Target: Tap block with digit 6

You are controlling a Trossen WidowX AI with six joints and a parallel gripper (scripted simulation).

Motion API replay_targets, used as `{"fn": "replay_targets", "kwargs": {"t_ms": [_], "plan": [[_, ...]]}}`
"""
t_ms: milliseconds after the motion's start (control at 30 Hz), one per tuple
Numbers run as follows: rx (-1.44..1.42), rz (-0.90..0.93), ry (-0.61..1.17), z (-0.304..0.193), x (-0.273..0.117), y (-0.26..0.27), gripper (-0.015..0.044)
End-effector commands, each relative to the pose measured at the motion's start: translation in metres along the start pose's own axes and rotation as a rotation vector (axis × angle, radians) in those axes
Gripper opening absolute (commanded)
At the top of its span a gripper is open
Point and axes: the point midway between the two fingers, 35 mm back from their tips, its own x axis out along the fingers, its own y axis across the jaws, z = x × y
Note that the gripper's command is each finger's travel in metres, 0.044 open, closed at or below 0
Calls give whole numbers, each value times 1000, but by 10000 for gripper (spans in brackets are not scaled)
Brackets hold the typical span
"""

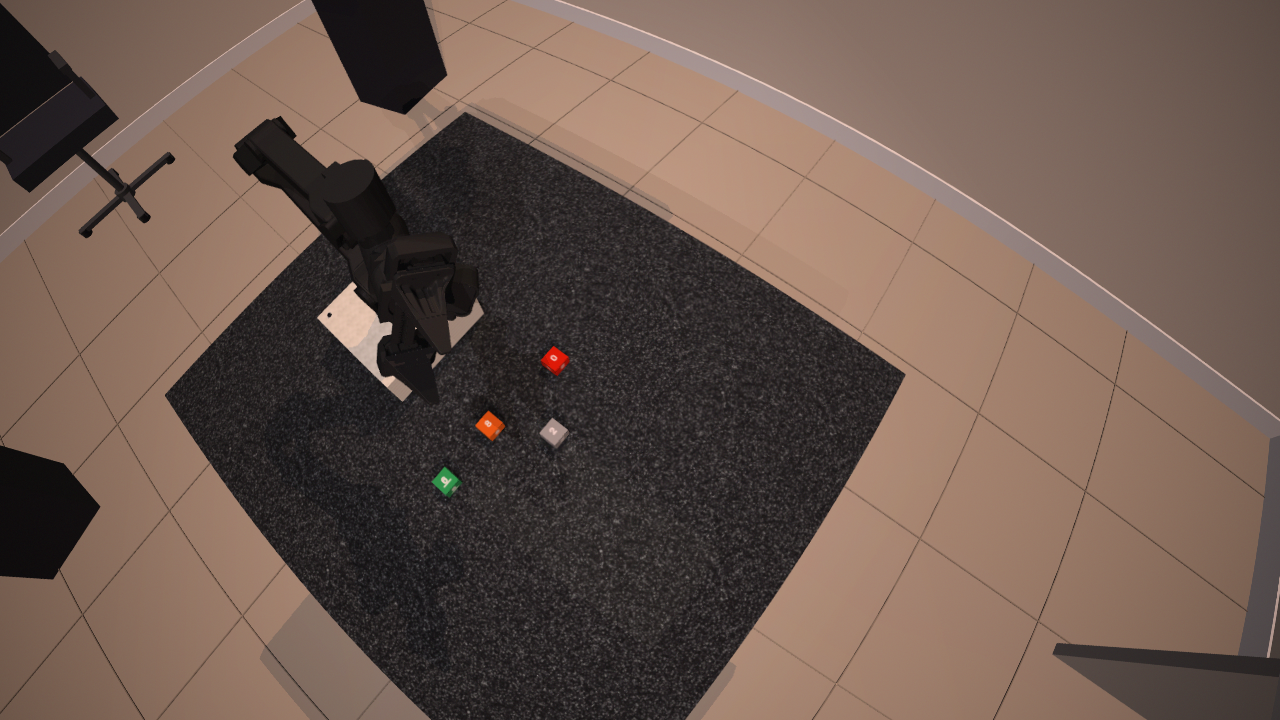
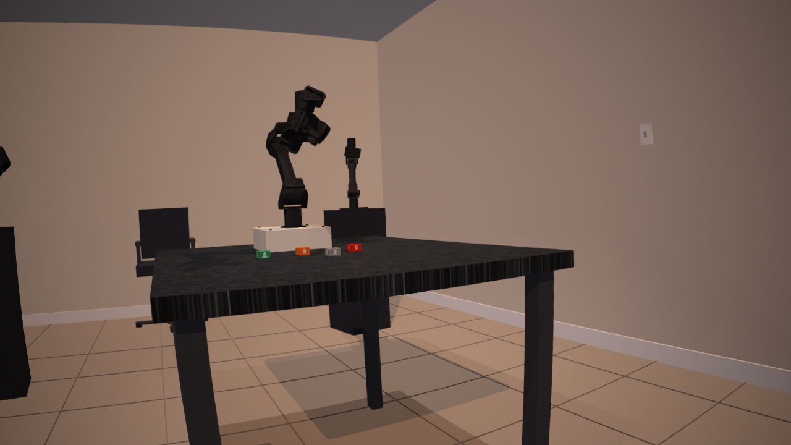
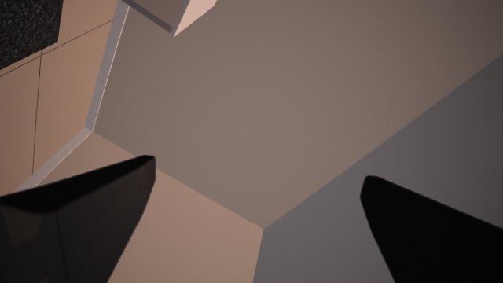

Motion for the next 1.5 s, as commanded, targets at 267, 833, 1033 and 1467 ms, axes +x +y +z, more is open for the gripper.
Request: {"fn": "replay_targets", "kwargs": {"t_ms": [267,833,1033,1467], "plan": [[461,644,-35,8,47,111,400],[1283,1603,586,-10,0,242,400],[1283,1603,586,-10,0,242,400],[1283,1603,586,-10,0,242,400]]}}
